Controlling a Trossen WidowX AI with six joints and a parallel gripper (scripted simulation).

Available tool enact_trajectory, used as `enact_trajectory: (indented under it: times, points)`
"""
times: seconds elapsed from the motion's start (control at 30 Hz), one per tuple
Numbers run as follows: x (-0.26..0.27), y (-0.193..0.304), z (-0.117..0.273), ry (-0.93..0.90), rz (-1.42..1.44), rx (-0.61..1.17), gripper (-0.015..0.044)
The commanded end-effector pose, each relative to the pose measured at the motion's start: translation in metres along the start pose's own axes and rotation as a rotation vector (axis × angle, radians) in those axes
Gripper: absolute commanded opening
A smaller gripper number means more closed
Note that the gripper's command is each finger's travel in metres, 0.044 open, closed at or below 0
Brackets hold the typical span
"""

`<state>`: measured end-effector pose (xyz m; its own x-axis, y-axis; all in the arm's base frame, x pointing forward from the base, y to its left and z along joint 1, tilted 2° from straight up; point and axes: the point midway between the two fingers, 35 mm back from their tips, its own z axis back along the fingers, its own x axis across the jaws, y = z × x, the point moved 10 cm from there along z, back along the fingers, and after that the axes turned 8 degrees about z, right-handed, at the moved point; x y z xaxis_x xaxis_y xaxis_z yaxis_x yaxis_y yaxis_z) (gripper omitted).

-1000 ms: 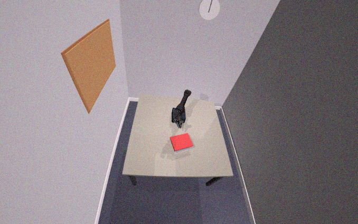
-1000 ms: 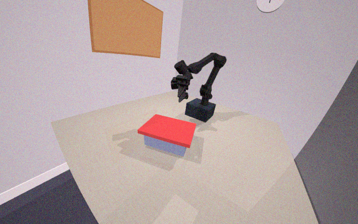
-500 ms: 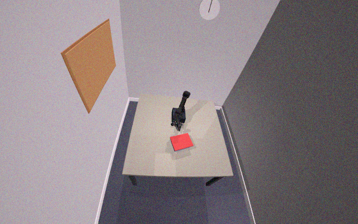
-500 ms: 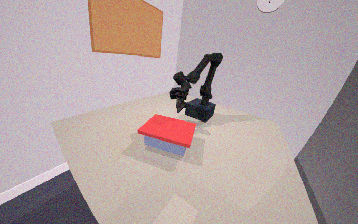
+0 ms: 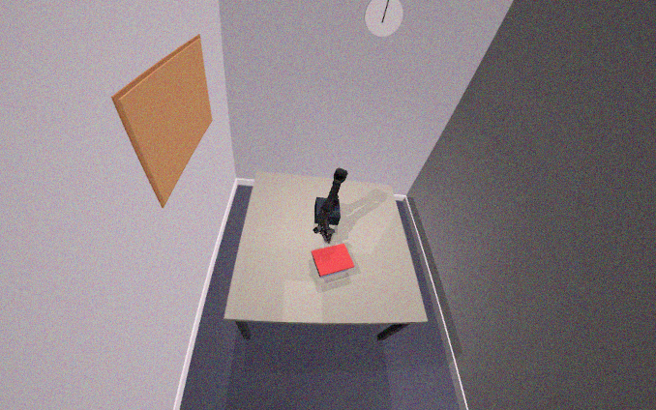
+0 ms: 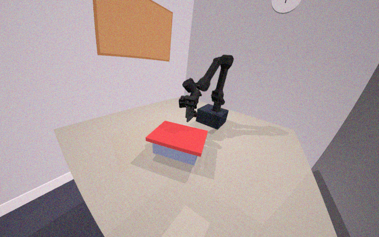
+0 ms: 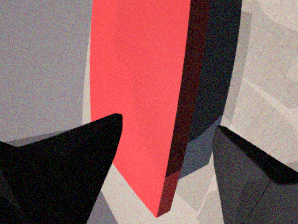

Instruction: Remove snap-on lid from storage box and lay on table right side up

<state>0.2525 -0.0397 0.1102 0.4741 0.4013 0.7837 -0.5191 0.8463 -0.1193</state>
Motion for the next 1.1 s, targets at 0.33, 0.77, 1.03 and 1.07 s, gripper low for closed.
enact_trajectory:
  times: [0.33, 0.77, 1.03, 1.07]
  points:
    - [0.000, -0.001, -0.024, 0.002, -0.003, -0.001, 0.0235]
    - [0.000, 0.001, -0.044, -0.001, -0.004, -0.001, 0.0235]
    - [-0.001, 0.002, -0.053, -0.002, -0.005, -0.002, 0.0209]
    - [-0.001, 0.002, -0.053, -0.002, -0.005, -0.002, 0.0183]
